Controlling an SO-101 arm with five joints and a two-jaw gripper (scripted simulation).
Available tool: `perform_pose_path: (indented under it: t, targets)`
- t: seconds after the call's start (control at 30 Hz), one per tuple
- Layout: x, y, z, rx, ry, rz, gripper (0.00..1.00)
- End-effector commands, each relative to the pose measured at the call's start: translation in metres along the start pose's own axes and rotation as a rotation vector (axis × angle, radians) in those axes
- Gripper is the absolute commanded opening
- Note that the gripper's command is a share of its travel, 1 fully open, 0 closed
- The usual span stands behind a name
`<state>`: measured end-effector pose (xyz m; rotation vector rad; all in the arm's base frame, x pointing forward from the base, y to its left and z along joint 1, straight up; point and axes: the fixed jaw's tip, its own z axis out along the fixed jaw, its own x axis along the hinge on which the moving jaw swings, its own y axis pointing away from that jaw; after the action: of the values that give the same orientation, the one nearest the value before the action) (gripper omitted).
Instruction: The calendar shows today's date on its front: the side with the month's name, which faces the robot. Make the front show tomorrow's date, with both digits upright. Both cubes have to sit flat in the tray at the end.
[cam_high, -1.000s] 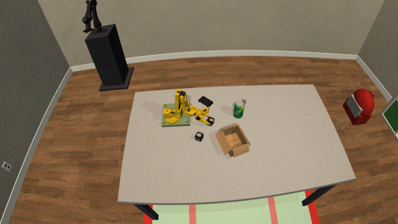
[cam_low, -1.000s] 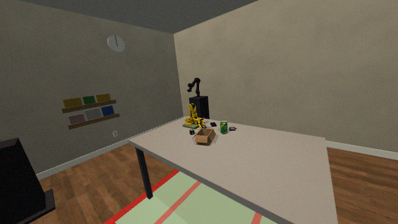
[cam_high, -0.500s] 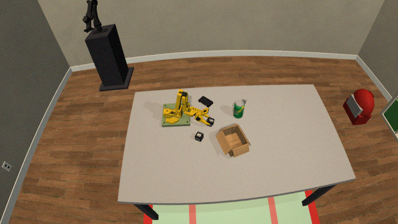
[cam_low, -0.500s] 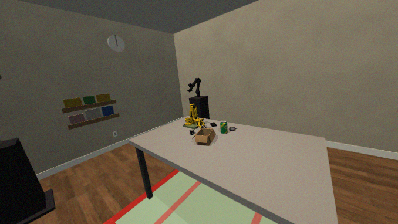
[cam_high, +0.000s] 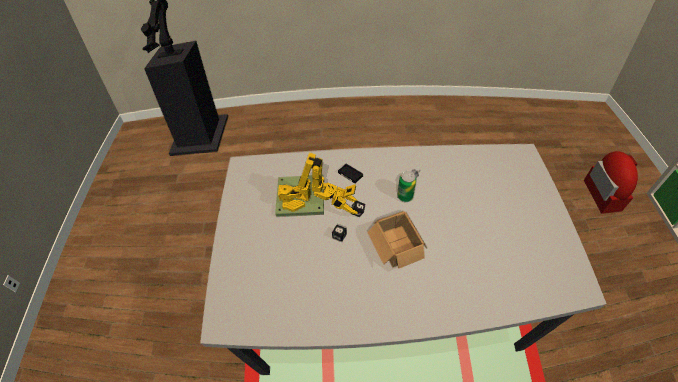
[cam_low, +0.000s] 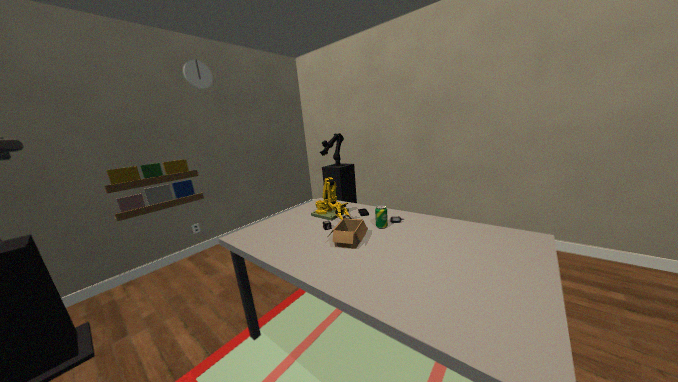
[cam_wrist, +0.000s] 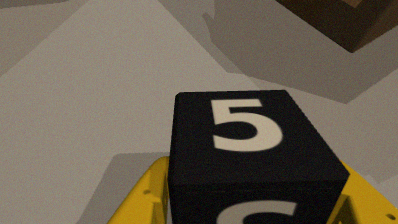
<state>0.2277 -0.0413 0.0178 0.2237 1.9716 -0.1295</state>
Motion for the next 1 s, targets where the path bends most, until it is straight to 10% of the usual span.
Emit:
perform_pose_path:
  t: [0.0, 0.57, 0.97]
  targets:
    - [-0.0022, -0.0020, 0.0013, 0.008, -0.015, 0.013, 0.00]
    - [-0.0002, -0.0021, 0.0021, 0.008, -0.015, 0.013, 0.00]
    - [-0.0002, -0.0021, 0.0021, 0.008, -0.015, 0.013, 0.24]
